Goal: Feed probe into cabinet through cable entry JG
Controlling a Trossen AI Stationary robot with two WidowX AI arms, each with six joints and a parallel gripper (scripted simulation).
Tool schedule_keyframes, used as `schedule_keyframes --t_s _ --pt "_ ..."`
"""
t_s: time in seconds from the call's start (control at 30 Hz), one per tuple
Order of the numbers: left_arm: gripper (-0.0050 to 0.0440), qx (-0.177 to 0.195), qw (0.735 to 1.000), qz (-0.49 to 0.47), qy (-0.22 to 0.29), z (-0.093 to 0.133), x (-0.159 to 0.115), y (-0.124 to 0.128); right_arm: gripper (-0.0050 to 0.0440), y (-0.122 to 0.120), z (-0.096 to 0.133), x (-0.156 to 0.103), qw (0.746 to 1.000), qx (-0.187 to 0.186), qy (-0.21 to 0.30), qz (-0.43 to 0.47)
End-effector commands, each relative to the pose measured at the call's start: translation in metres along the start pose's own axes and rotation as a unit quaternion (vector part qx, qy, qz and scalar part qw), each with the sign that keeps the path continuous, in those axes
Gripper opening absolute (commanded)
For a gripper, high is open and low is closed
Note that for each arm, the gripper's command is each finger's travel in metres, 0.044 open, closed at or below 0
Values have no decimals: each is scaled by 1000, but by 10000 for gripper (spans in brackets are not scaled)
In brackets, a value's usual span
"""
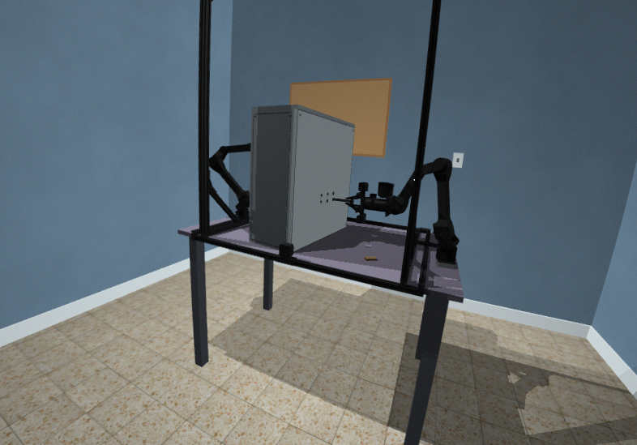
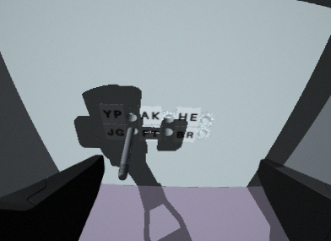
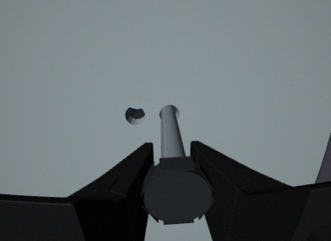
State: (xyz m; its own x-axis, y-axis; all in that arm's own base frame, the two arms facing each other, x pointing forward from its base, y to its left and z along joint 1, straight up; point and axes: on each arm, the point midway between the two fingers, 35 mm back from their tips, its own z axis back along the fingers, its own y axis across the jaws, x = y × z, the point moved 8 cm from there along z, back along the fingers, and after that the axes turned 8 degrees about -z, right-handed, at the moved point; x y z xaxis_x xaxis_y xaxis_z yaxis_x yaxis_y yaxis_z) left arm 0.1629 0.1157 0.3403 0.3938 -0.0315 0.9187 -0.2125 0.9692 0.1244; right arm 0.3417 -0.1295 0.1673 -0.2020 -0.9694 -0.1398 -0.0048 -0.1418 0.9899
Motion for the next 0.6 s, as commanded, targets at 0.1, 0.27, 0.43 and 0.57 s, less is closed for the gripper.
schedule_keyframes --t_s 0.1,0.27,0.43,0.57 --pt "440 3 1000 -1 0 0 0 0 0 2 -15 0 1000 7 -2 3" --pt "440 3 1000 -1 0 0 0 0 0 1 -23 0 1000 7 -2 3" --pt "440 3 1000 -1 0 0 0 0 0 1 -28 -1 1000 7 -3 3" --pt "440 3 1000 -1 0 0 0 0 0 0 -34 -1 1000 7 -3 3"
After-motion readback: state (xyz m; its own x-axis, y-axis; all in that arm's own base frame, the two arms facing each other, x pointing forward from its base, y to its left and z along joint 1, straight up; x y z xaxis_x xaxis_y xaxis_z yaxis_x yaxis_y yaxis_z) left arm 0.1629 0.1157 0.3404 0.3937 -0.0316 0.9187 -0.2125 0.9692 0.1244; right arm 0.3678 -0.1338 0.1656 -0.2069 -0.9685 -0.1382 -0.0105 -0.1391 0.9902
